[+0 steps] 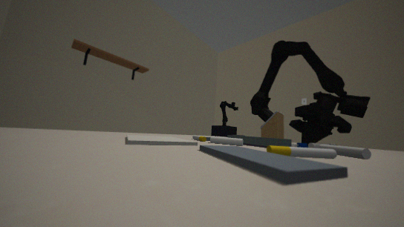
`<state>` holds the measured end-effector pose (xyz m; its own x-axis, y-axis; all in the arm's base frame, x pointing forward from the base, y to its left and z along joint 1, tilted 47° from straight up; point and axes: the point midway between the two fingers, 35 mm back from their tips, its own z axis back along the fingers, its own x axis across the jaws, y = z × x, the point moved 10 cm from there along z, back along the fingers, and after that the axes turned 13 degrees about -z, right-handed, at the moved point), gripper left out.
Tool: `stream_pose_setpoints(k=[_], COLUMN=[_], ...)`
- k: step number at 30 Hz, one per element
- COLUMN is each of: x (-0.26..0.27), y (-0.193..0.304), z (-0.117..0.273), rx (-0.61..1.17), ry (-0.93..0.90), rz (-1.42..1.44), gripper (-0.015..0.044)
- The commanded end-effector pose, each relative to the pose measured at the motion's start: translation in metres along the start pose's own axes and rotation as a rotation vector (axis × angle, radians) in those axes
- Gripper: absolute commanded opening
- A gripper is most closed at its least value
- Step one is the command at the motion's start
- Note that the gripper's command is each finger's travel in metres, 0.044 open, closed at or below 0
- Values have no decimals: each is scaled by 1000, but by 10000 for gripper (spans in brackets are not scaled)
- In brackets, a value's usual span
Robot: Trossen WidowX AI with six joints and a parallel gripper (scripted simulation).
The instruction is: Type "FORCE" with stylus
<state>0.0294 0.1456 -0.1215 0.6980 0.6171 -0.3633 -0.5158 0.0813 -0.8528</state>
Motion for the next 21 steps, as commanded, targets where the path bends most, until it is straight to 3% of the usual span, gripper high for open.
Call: stream_pose_setpoints(k=[1,13,21], x=[0,6,6], y=[0,-24,-23], z=[0,43,40], rx=[1,1,0], ry=[0,0,0], rz=[0,0,6], gripper=[0,0,0])
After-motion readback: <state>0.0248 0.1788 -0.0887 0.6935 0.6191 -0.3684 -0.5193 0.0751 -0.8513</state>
